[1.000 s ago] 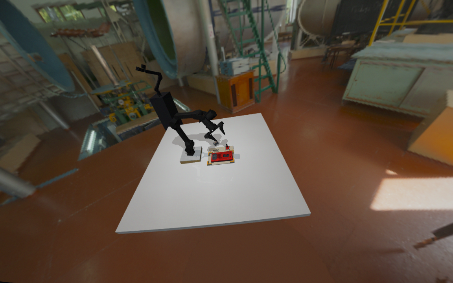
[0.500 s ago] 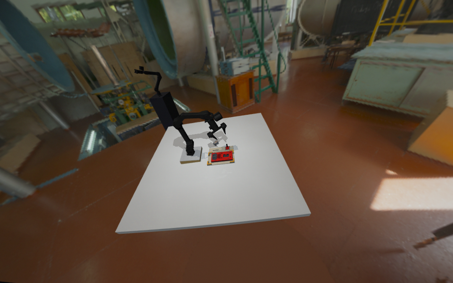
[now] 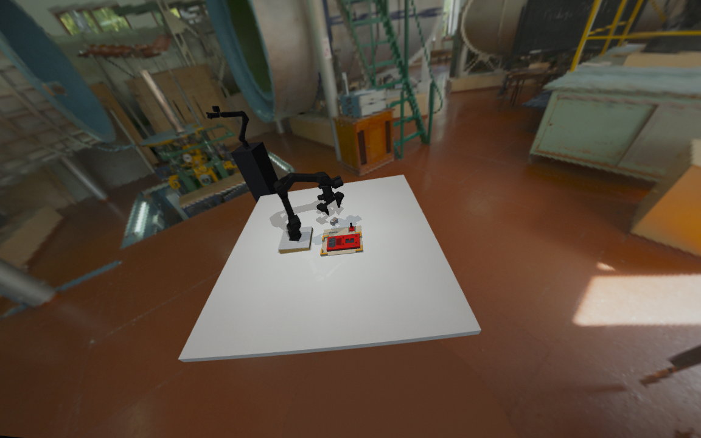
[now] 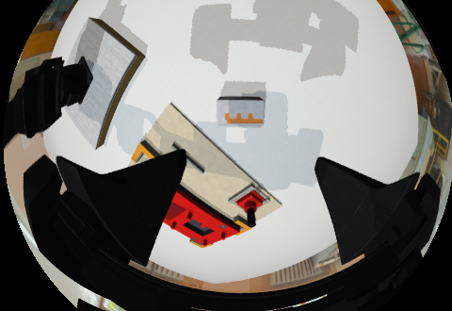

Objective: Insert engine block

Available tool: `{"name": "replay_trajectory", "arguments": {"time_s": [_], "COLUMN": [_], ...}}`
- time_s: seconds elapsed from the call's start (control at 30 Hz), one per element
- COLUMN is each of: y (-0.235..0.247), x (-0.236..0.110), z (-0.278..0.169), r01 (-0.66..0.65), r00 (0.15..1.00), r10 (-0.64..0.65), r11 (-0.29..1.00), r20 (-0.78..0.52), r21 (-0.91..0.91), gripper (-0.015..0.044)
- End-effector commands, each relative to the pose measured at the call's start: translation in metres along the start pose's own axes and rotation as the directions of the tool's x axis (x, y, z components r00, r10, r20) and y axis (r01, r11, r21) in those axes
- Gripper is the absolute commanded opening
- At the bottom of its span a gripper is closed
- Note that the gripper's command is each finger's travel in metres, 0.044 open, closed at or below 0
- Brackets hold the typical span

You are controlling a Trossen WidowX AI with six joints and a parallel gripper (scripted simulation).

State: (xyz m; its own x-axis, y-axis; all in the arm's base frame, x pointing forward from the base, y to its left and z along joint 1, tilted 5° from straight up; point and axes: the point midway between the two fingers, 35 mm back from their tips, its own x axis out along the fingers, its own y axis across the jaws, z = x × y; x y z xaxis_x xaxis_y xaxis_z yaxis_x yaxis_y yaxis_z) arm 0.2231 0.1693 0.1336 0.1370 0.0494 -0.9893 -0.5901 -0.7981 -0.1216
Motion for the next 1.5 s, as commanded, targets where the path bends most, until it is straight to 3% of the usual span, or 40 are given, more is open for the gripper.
{"name": "replay_trajectory", "arguments": {"time_s": [0.0, 0.47, 1.43, 1.47], "y": [0.003, 0.007, 0.010, 0.010], "x": [0.006, 0.055, 0.095, 0.095], "z": [0.014, 0.014, 0.015, 0.015], "r01": [-0.031, -0.031, -0.032, -0.032], "r00": [0.999, 0.999, 0.999, 0.999], "r10": [0.032, 0.033, 0.033, 0.033], "r11": [0.998, 0.998, 0.998, 0.998], "r20": [0.025, 0.024, 0.024, 0.024], "r21": [-0.046, -0.046, -0.046, -0.046], "gripper": [0.0440, 0.0440, 0.0440, 0.0414]}}
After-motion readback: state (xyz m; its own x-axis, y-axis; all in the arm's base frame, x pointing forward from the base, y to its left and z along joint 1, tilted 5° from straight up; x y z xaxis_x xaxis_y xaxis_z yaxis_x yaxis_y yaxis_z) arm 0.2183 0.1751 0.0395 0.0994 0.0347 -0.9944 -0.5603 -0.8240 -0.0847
